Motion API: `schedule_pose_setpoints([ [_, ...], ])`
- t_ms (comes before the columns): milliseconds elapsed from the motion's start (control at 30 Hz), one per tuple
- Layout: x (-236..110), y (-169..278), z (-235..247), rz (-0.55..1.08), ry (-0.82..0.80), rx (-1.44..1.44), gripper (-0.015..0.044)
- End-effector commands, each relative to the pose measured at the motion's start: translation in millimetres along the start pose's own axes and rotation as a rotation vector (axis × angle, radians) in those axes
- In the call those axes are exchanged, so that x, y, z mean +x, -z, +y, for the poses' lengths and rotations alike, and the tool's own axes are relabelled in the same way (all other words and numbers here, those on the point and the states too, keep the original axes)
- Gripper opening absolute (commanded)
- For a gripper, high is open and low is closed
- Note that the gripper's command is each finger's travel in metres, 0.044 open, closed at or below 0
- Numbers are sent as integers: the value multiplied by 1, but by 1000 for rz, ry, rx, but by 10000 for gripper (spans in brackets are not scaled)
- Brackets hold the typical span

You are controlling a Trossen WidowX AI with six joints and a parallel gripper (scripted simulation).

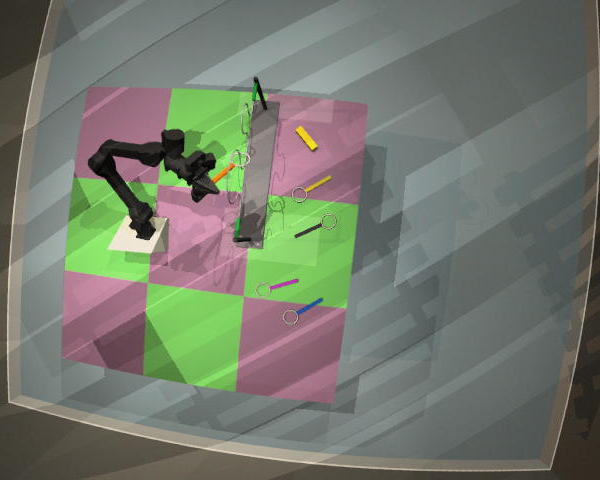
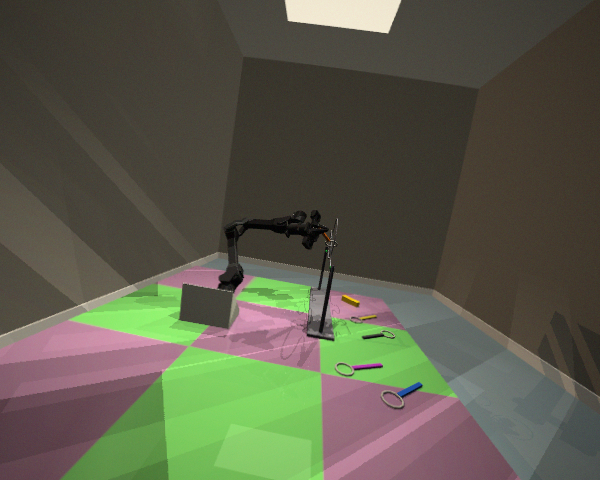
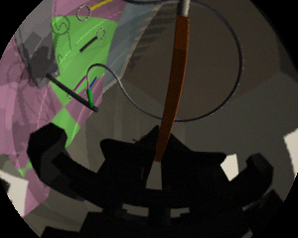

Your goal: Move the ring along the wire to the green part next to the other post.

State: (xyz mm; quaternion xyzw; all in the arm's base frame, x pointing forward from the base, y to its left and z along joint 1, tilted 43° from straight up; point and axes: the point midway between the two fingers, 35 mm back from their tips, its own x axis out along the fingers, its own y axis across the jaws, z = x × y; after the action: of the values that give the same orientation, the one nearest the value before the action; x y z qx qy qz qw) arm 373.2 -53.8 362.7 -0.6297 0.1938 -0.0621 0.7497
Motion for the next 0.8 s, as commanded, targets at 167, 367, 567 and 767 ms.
schedule_pose_setpoints([
  [167, 0, 0, 1, -11, -40, 86, -150],
  [367, 0, -1, 4, -19, -74, 149, -150],
  [567, 0, -1, 7, -26, -110, 213, -150],
  [767, 0, -2, 10, -34, -146, 278, -150],
])
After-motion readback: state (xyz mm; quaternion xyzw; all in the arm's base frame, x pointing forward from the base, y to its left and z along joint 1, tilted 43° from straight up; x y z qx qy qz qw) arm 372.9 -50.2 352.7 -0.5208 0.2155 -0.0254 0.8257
